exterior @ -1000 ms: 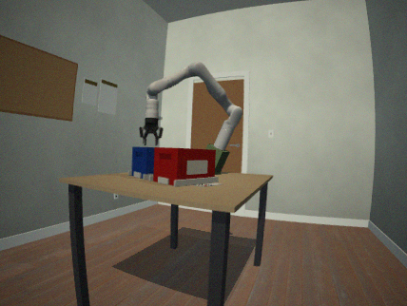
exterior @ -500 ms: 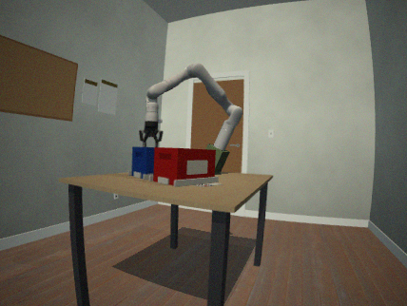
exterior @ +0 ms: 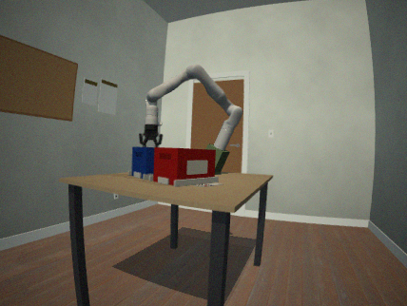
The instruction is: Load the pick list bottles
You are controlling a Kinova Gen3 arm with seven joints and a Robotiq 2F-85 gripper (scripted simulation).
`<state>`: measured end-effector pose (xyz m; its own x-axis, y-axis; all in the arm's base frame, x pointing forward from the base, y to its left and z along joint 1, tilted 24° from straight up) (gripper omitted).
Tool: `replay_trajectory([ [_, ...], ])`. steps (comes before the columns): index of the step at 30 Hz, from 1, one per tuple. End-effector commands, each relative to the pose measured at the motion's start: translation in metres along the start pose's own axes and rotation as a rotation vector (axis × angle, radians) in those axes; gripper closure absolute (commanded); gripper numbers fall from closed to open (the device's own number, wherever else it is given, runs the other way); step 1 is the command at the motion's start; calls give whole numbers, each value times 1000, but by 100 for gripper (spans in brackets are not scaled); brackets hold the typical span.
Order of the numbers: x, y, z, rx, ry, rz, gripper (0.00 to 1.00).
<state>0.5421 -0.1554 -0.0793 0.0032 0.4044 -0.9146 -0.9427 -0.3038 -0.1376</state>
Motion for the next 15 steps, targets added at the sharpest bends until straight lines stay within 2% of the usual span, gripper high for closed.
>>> replay_trajectory([
  [1, 1, -1, -1, 0, 2, -2, 33],
  [15, 8, -1, -1, 0, 2, -2, 33],
])
Point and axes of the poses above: the point where the finger pads meet when closed, its own x axis out along the fingers, its own z axis across the jaws, y = z × x, the point moved 2 cm from there along -x, back along the fingers, and after that the axes turned 7 degrees about x, right-handed, at the moved point
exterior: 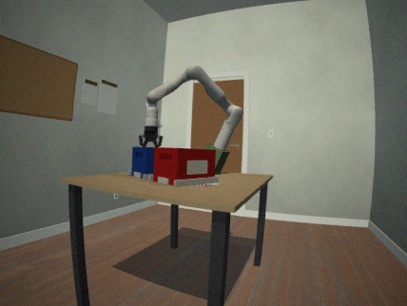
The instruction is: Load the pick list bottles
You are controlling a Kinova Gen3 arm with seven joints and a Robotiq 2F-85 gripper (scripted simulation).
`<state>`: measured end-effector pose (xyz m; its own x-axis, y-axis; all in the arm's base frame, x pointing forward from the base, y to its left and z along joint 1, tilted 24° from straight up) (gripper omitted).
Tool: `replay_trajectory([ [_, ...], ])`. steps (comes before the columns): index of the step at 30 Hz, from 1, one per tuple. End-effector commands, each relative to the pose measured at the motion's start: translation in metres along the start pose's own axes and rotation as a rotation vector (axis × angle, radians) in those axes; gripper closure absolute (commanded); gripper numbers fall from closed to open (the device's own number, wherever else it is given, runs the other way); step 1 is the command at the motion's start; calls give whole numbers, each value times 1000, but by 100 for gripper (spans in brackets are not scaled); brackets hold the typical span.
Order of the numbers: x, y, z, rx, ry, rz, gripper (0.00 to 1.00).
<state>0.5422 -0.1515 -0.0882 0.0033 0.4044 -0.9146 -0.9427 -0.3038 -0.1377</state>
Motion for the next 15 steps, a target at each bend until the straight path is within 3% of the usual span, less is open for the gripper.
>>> replay_trajectory([
  [1, -1, -1, -1, 0, 2, -2, 33],
  [4, -1, -1, -1, 0, 2, -2, 33],
  [5, -5, 0, -1, 0, 2, -2, 52],
  [15, -5, 0, -1, 0, 2, -2, 52],
])
Point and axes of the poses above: the point where the finger pads meet when closed, its own x axis out along the fingers, its own z axis across the jaws, y = z × x, the point moved 2 cm from there along -x, back along the fingers, and after that the axes turned 7 degrees about x, right-handed, at the moved point
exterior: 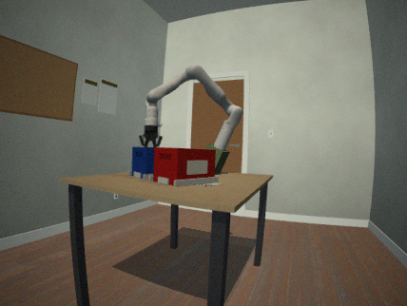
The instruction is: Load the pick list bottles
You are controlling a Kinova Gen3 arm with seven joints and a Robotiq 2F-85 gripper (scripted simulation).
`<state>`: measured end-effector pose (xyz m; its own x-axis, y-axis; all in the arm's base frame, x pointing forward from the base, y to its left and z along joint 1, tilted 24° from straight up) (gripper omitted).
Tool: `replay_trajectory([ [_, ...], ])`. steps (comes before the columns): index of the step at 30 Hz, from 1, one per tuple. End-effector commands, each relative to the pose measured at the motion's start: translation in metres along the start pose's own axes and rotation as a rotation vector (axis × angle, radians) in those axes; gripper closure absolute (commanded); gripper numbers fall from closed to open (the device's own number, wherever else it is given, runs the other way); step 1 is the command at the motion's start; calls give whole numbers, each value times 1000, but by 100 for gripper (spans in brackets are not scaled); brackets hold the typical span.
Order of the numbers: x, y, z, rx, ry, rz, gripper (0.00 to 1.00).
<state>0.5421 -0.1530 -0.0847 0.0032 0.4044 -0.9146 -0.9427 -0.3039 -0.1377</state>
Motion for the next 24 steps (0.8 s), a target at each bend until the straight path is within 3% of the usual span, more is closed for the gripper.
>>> replay_trajectory([
  [1, -1, -1, -1, 0, 2, -2, 52],
  [24, -1, -1, -1, 0, 2, -2, 58],
])
Point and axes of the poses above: the point where the finger pads meet when closed, its own x axis out along the fingers, its own z axis across the jaws, y = z × x, the point moved 2 cm from there along -x, back along the fingers, and after that the axes turned 7 degrees about x, right-handed, at the moved point
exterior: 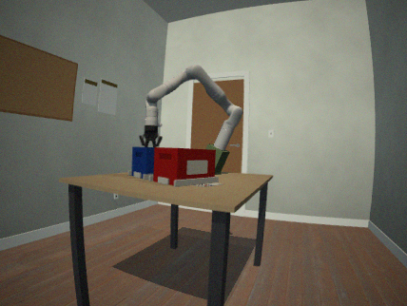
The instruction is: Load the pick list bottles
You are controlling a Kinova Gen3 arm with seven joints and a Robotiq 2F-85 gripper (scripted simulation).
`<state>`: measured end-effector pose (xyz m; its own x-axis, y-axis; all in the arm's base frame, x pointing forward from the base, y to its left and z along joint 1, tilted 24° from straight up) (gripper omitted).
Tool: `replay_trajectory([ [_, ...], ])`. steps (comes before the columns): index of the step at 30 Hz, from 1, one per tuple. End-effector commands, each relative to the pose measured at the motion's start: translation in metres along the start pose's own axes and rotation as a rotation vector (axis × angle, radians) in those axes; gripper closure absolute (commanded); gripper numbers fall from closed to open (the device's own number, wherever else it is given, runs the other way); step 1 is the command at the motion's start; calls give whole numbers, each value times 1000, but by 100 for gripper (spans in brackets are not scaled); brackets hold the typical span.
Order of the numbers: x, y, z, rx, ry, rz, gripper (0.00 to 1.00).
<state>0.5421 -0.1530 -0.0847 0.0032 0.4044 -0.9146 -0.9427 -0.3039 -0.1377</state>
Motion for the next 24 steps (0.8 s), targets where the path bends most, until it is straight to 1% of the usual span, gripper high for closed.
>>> replay_trajectory([
  [1, -1, -1, -1, 0, 2, -2, 59],
  [24, -1, -1, -1, 0, 2, -2, 67],
])
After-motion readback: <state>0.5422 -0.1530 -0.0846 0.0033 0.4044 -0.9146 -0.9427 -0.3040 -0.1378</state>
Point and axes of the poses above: the point where the finger pads meet when closed, its own x axis out along the fingers, its own z axis across the jaws, y = z × x, the point moved 2 cm from there along -x, back along the fingers, and after that the axes turned 7 degrees about x, right-handed, at the moved point
